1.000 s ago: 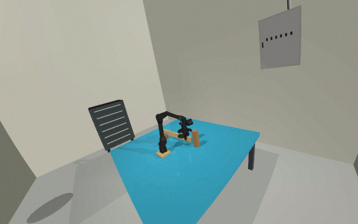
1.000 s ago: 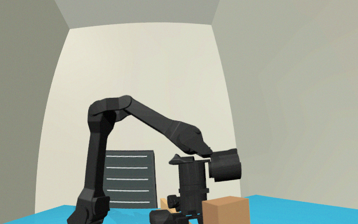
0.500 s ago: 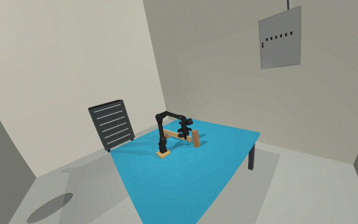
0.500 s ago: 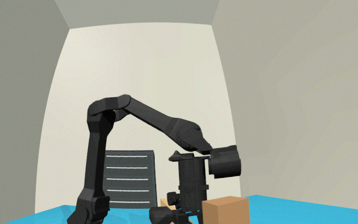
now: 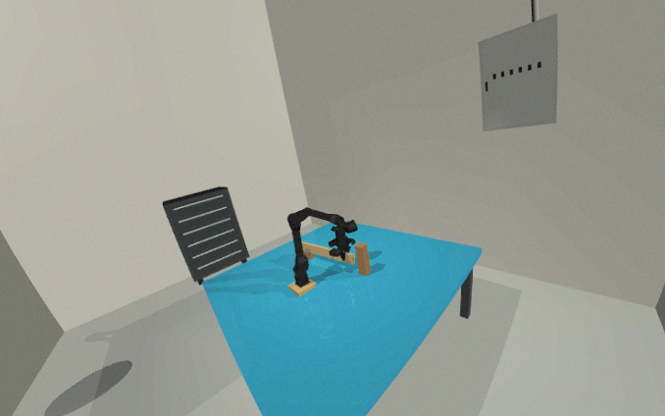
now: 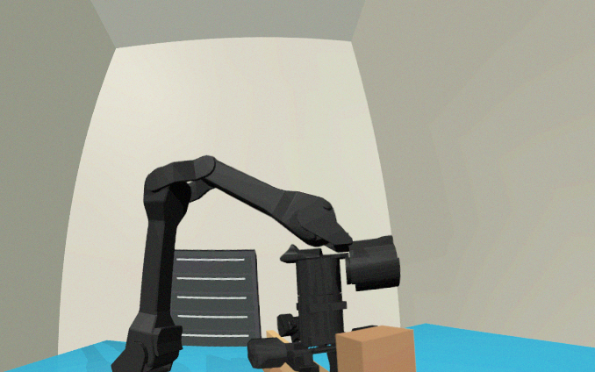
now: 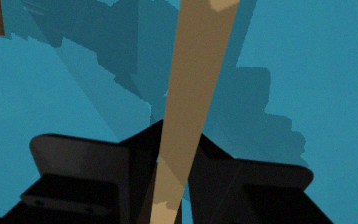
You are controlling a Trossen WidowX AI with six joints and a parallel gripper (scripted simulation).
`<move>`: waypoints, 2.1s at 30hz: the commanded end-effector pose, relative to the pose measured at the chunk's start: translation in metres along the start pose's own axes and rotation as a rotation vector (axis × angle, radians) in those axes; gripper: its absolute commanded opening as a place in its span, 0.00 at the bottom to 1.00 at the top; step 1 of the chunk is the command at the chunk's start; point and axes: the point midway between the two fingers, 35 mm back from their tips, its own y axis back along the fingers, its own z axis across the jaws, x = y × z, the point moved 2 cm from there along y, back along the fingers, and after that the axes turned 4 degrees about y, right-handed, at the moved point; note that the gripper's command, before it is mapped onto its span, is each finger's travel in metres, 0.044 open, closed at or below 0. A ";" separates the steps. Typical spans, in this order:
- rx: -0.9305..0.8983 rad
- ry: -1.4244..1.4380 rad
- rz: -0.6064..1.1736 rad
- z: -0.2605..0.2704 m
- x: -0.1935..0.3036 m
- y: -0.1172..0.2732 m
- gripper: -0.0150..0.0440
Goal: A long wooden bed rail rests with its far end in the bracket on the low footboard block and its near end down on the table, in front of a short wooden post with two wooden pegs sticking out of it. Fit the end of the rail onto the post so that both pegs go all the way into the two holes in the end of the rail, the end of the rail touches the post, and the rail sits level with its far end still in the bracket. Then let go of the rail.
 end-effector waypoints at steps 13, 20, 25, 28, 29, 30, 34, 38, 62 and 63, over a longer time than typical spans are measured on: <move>0.014 0.000 0.000 -0.002 0.000 0.012 0.25; 0.014 0.000 0.000 -0.002 0.000 0.015 0.25; 0.014 0.000 0.000 -0.002 0.000 0.014 0.25; 0.014 0.000 0.000 -0.002 0.000 0.013 0.25; 0.014 0.000 0.000 -0.002 0.000 0.012 0.25; 0.013 0.000 0.000 -0.002 0.000 0.012 0.25; 0.013 0.000 0.000 -0.002 0.000 0.010 0.25; 0.013 0.000 0.000 -0.001 0.000 0.010 0.25; 0.013 0.000 0.000 0.000 0.000 0.011 0.25; 0.013 0.000 0.000 0.000 0.000 0.011 0.25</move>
